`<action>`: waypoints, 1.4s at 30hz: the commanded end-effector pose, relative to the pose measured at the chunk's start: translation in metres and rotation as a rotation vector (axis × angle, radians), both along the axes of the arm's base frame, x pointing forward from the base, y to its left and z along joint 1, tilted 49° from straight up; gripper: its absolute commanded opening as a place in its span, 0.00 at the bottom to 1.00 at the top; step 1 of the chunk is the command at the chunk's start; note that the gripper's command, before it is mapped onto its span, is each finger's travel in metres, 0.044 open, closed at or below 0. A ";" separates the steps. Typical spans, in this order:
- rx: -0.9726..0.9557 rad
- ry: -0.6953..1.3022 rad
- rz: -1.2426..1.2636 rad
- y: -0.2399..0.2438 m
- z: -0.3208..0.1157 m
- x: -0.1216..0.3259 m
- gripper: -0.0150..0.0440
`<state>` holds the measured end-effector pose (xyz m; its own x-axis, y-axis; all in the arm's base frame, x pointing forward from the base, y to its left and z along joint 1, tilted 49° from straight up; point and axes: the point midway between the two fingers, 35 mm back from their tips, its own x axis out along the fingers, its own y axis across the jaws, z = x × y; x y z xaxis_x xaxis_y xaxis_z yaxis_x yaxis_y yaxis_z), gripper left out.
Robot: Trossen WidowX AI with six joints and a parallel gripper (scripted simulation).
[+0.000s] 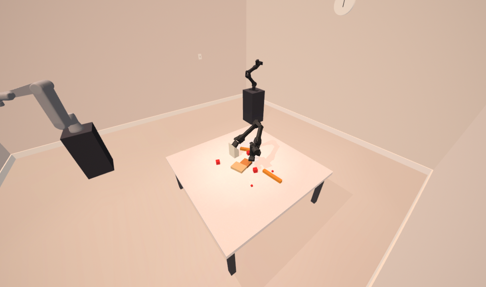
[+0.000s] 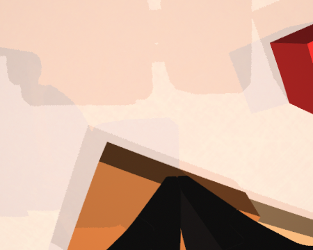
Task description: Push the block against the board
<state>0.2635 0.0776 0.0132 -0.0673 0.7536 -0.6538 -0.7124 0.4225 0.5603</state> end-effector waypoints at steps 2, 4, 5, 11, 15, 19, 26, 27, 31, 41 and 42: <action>-0.014 0.111 -0.096 -0.007 -0.010 0.012 0.25; -0.017 0.158 -0.136 -0.010 -0.014 0.016 0.25; -0.018 0.171 -0.147 -0.011 -0.015 0.017 0.25; -0.020 0.175 -0.150 0.004 -0.029 0.017 0.25; -0.014 0.176 -0.150 0.031 -0.051 0.012 0.25; -0.014 0.176 -0.150 0.031 -0.051 0.012 0.25; -0.015 0.176 -0.150 0.029 -0.052 0.009 0.25; -0.015 0.176 -0.150 0.029 -0.053 0.008 0.25; -0.015 0.176 -0.150 0.027 -0.054 0.006 0.25; -0.016 0.176 -0.150 0.025 -0.057 0.000 0.25; -0.016 0.176 -0.150 0.024 -0.057 0.000 0.25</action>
<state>0.2671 0.1022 -0.0425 -0.0660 0.7523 -0.6555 -0.5332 0.5286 0.6605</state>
